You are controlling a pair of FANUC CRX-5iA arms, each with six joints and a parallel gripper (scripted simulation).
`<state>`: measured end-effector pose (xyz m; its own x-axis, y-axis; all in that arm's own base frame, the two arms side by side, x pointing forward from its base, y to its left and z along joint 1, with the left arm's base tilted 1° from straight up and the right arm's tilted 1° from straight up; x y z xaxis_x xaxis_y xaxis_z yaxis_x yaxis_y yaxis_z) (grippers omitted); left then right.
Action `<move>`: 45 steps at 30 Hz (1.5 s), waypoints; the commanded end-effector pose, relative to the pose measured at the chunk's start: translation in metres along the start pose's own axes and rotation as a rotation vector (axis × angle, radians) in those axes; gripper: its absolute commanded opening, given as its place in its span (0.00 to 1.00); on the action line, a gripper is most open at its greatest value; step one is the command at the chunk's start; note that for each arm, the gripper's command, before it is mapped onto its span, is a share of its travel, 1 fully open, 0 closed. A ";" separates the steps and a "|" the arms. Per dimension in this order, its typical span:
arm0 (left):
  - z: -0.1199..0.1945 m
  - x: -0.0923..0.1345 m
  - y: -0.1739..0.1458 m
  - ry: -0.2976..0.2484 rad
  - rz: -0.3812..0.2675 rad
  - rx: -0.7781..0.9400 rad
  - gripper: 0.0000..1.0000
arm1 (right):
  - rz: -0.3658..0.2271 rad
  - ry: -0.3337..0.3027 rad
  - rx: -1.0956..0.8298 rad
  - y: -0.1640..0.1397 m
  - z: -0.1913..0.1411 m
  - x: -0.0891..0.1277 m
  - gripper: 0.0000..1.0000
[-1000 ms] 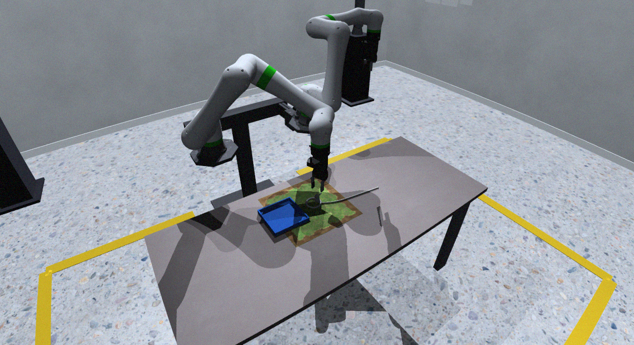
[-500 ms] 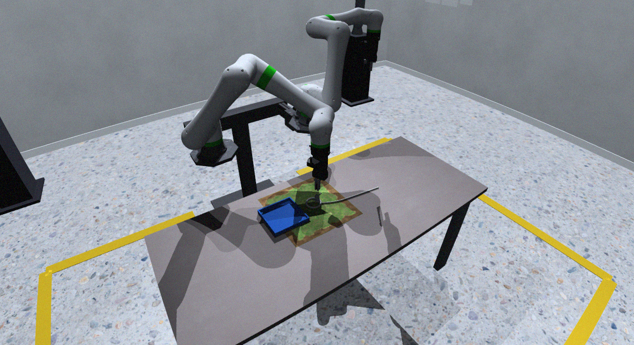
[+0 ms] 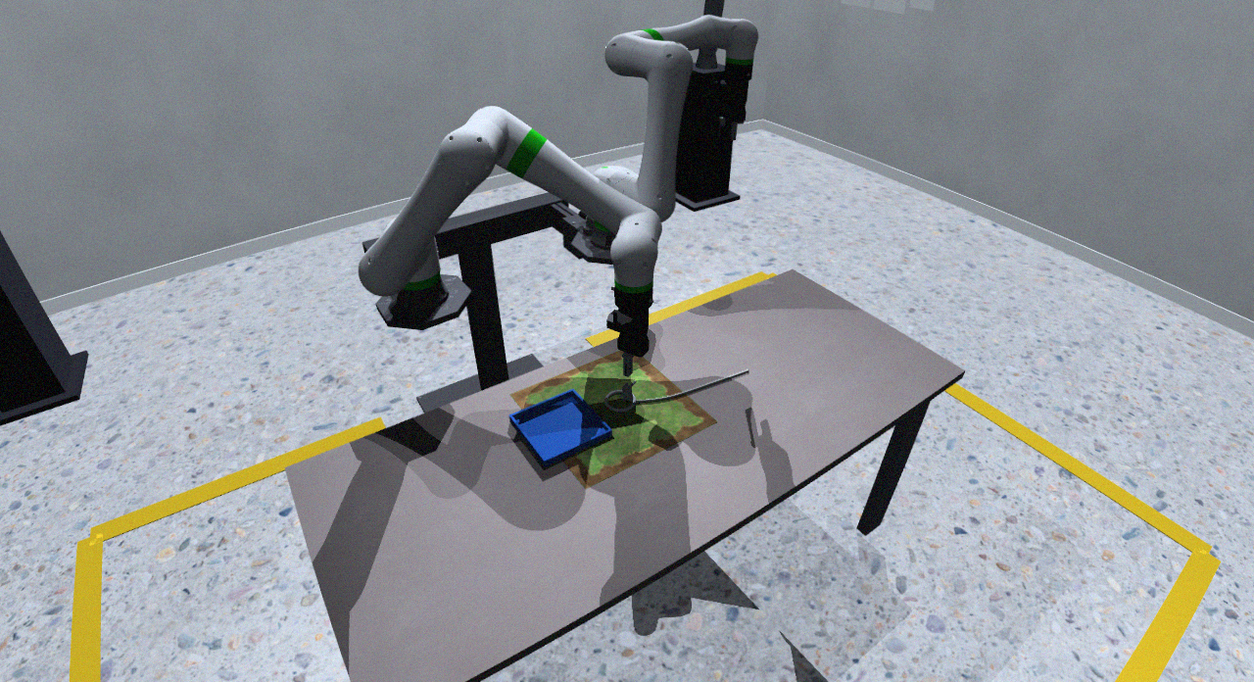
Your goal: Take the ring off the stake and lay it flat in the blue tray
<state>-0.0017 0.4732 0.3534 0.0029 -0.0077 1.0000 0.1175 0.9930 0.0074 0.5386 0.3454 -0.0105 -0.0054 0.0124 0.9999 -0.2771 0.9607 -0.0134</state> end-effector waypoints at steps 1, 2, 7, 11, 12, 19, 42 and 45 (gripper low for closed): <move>0.000 0.001 0.000 0.000 -0.002 0.000 1.00 | -0.001 -0.003 0.000 0.000 -0.001 0.001 0.00; 0.000 0.001 0.000 0.000 -0.002 0.000 1.00 | -0.001 -0.003 0.000 0.000 -0.001 0.001 0.00; 0.000 0.001 0.000 0.000 -0.002 0.000 1.00 | -0.001 -0.002 0.000 -0.009 0.017 0.001 0.00; 0.000 0.001 0.000 0.000 -0.002 0.000 1.00 | -0.001 -0.002 0.000 -0.020 0.036 0.001 0.00; 0.000 0.001 0.000 0.000 -0.002 0.000 1.00 | -0.001 -0.001 0.000 -0.023 0.043 0.001 0.00; 0.000 0.001 0.000 0.000 -0.002 0.000 1.00 | -0.001 -0.001 0.000 -0.025 0.046 0.000 0.32; 0.000 0.001 0.000 0.000 -0.002 0.000 1.00 | -0.001 -0.002 0.000 -0.025 0.046 -0.001 0.32; 0.000 0.001 0.000 0.000 -0.002 0.000 1.00 | -0.001 -0.002 0.000 -0.025 0.046 -0.002 0.32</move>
<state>-0.0017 0.4732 0.3534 0.0029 -0.0077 1.0000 0.1175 0.9930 0.0074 0.5003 0.3078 -0.0125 -0.0047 0.0126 0.9999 -0.2769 0.9608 -0.0134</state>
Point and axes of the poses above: on each arm, the point where the finger pads meet when closed, its own x axis back along the fingers, its own z axis across the jaws, y = z × x, the point moved 6 cm from there along x, back along the fingers, and after that the axes turned 7 degrees about -x, right-handed, at the moved point
